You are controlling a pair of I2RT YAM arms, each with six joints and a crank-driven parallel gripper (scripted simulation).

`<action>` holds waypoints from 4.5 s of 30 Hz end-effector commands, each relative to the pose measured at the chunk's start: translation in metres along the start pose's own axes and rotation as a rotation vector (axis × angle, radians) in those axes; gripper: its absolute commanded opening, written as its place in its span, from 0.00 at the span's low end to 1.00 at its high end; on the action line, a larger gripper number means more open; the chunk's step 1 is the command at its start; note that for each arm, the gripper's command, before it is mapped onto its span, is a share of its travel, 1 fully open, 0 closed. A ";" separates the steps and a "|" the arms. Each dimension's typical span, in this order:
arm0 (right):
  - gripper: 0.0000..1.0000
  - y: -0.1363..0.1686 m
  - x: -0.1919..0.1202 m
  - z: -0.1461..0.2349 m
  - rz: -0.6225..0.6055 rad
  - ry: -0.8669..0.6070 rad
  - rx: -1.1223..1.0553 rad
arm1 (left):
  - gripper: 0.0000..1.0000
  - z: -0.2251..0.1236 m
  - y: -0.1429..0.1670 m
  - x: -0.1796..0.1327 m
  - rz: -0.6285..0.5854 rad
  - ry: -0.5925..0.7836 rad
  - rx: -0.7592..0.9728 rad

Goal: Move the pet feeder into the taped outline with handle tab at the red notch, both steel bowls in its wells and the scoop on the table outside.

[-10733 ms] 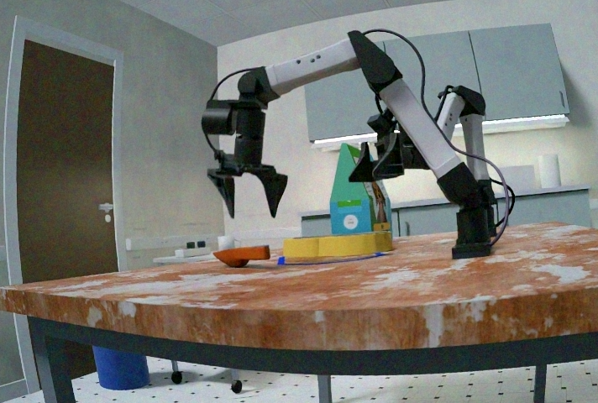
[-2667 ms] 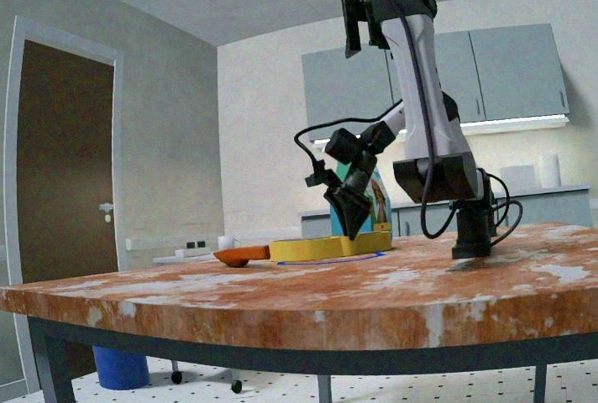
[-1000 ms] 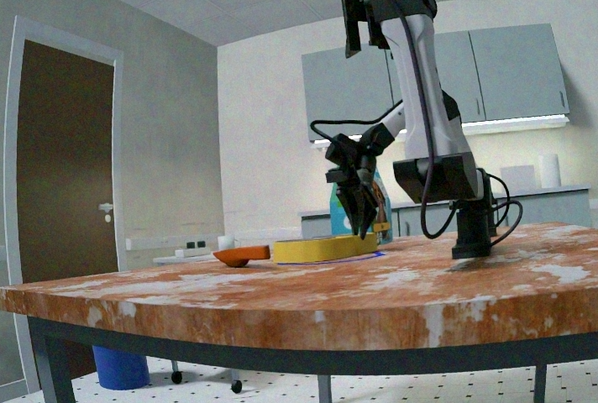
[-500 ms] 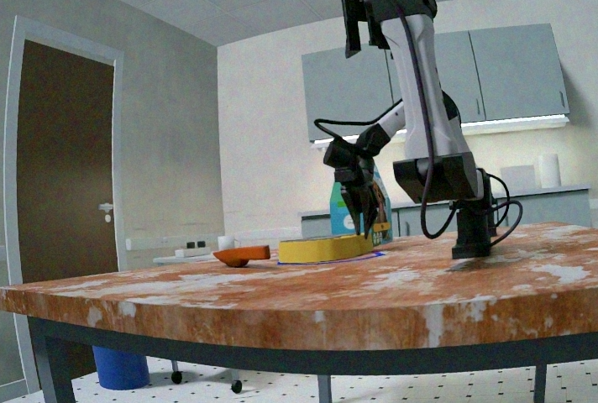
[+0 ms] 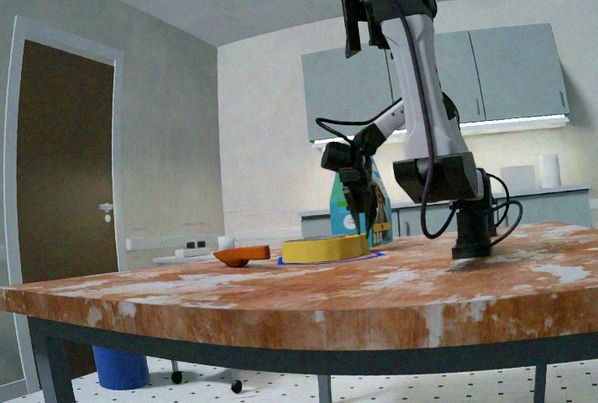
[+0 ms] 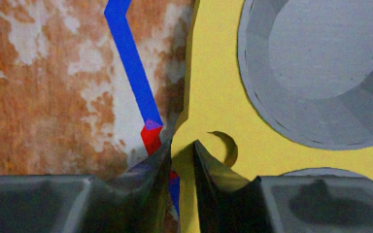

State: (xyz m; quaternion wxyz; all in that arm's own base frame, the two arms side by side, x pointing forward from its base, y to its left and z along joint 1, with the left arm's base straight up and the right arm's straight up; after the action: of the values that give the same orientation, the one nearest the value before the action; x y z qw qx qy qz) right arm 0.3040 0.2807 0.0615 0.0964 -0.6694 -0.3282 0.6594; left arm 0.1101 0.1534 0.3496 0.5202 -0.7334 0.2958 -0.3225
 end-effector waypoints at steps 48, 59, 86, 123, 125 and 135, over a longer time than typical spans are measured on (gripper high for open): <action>0.11 0.018 -0.001 0.003 -0.039 -0.263 -0.273 | 0.98 -0.001 0.000 0.004 0.015 -0.001 0.001; 0.36 0.018 -0.001 0.003 -0.039 -0.264 -0.273 | 0.98 -0.001 0.000 0.004 0.015 -0.001 0.001; 0.60 -0.005 -0.077 -0.037 -0.139 0.002 -0.180 | 0.98 -0.001 0.000 0.004 0.015 -0.001 0.001; 0.60 0.008 -0.063 -0.007 -0.234 0.204 0.114 | 0.98 -0.001 0.000 0.004 0.015 -0.001 0.001; 0.60 0.008 -0.063 -0.007 -0.234 0.204 0.114 | 0.98 -0.001 0.000 0.004 0.015 -0.001 0.001; 0.60 0.008 -0.063 -0.007 -0.234 0.204 0.114 | 0.98 -0.001 0.000 0.004 0.015 -0.001 0.001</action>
State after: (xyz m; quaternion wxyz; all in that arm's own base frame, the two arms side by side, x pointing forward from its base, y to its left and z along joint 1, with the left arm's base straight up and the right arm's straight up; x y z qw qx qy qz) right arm 0.3101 0.2373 0.0916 0.2399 -0.6642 -0.3395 0.6213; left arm 0.1102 0.1535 0.3496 0.5203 -0.7335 0.2956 -0.3223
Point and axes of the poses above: on each arm, the point where the finger pads meet when closed, its own x axis out along the fingers, its own z axis across the jaws, y = z × x, the point moved 4 cm from there along -x, back along the fingers, and after that the axes turned 12 degrees about -x, right-handed, at the moved point
